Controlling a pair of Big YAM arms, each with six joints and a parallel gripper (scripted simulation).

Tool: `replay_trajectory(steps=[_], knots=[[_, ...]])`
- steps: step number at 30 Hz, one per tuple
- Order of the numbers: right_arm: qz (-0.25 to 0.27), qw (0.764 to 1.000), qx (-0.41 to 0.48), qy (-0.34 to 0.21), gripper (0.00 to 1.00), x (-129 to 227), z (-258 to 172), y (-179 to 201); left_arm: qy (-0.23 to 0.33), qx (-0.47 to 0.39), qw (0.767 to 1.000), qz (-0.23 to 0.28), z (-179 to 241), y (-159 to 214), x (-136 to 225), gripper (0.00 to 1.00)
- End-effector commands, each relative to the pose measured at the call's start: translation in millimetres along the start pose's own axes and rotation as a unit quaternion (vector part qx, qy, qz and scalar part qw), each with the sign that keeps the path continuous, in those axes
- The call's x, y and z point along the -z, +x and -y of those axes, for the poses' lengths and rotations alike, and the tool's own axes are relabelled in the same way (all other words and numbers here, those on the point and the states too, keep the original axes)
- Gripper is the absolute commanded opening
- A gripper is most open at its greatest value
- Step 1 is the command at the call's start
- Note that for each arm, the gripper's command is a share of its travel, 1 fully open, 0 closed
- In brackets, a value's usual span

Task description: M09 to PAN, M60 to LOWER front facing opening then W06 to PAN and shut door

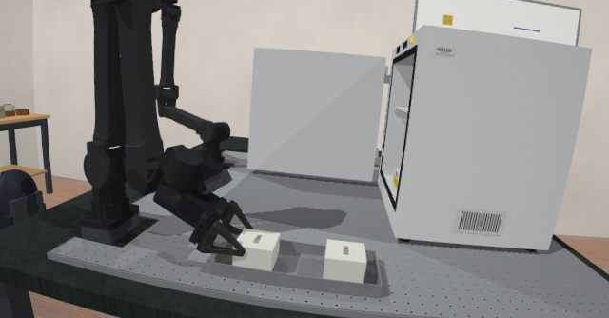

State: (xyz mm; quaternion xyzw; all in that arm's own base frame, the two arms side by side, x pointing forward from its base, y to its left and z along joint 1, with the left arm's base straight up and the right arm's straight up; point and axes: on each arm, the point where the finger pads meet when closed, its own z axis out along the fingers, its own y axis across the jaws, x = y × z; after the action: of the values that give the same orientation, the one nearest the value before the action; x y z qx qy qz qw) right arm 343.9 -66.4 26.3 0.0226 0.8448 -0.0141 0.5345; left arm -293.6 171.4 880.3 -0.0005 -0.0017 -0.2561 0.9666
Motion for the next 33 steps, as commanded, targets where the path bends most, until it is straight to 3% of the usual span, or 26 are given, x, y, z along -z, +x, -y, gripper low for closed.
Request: replay_trajectory(steps=[1,33], knots=[[0.012,1.0,0.001,-0.002,0.77,-1.6,-0.7,-14.8,0.0,0.006,1.0,-0.016,0.2,16.6,-4.1,0.0],[0.029,1.0,0.005,0.003,0.77,16.1,5.7,-77.2,0.0,0.006,1.0,-0.016,0.2,16.6,-4.1,0.0]])
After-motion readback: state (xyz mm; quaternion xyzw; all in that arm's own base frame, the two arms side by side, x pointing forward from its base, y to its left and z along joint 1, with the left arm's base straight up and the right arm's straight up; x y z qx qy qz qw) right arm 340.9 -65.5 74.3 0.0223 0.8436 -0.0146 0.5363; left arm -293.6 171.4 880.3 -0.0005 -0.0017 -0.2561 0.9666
